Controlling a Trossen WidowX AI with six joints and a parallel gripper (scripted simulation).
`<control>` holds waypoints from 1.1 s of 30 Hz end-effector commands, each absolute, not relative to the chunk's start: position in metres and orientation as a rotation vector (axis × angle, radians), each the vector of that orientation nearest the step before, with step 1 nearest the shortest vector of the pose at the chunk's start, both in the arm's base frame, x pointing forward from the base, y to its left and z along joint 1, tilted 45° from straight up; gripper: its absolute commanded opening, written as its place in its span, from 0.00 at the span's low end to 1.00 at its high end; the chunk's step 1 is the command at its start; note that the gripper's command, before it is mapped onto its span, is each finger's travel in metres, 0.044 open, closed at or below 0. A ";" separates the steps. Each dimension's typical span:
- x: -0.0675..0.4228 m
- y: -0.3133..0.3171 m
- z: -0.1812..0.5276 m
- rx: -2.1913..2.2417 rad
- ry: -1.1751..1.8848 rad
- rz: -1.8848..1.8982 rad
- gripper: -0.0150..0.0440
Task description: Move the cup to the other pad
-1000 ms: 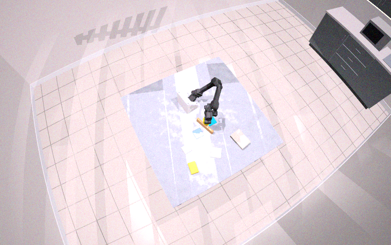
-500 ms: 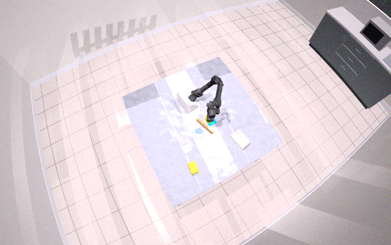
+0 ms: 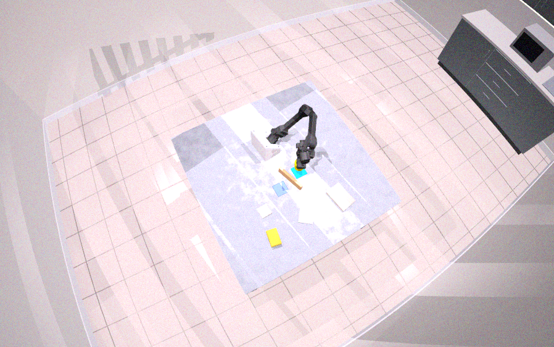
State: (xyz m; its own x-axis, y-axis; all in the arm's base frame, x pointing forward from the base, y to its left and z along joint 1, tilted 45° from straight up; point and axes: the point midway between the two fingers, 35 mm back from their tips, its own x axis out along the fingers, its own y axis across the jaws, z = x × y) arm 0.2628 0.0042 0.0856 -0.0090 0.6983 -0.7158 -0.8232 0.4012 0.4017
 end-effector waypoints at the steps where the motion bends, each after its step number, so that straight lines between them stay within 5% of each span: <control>1: 0.259 0.011 0.093 -0.142 1.022 1.208 0.25; 33: 0.259 0.040 0.070 -0.142 1.021 1.207 0.25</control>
State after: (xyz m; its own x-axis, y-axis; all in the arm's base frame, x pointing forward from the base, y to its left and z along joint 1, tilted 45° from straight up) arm 0.2591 0.0360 0.0735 -0.0095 0.6995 -0.7145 -0.8225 0.4009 0.4034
